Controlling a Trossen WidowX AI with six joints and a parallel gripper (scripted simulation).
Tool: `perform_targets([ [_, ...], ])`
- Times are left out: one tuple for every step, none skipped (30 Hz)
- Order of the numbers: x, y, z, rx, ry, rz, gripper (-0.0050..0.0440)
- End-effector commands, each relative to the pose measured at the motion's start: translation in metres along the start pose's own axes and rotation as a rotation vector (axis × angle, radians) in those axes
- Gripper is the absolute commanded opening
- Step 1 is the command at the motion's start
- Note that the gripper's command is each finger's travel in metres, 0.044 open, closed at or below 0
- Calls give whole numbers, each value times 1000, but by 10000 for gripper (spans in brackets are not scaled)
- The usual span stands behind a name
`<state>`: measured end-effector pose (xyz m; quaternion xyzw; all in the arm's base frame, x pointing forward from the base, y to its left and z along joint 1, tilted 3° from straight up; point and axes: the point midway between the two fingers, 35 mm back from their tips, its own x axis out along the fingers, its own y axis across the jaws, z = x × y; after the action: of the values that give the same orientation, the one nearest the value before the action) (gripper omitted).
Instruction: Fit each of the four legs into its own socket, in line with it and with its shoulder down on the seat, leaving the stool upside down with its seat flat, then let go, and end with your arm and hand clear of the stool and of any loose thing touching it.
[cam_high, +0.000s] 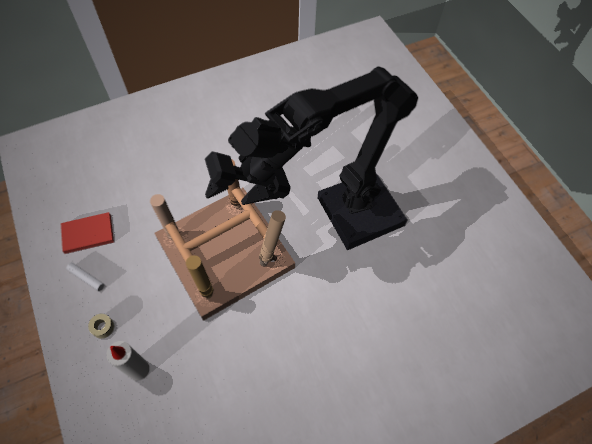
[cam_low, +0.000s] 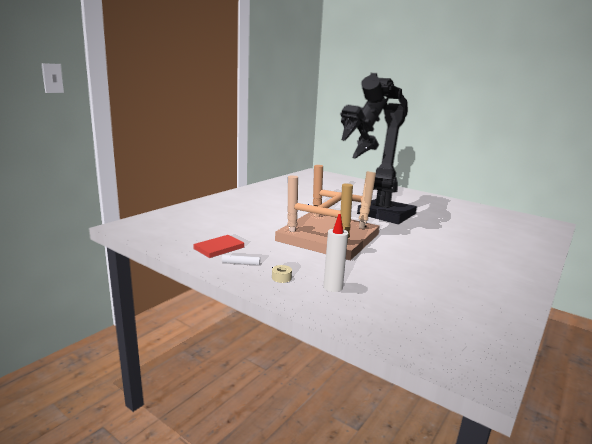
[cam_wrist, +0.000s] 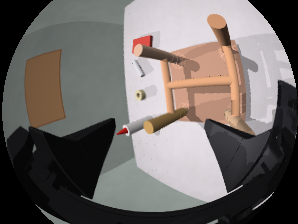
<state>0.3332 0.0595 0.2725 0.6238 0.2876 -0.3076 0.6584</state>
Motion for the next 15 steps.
perform_targets([
  [-24,-36,-15,-96,85,-108,440],
  [-25,-37,-16,-101,91,-110,440],
  [-32,-47,-20,-127,113,-142,440],
  [-40,-61,-22,-155,132,-190,440],
  [-47,-68,-24,-176,153,-210,440],
  [-49,-71,-25,-182,159,-217,440],
  [-49,-71,-25,-182,159,-217,440],
  [-49,-71,-25,-182,159,-217,440],
  [-49,-71,-25,-182,159,-217,440],
  [-49,-71,-25,-182,159,-217,440],
  [-49,-71,-25,-182,159,-217,440],
  [-49,-71,-25,-182,159,-217,440],
  [-49,-71,-25,-182,159,-217,440],
  [-49,-71,-25,-182,159,-217,440],
  [-49,-71,-25,-182,159,-217,440],
])
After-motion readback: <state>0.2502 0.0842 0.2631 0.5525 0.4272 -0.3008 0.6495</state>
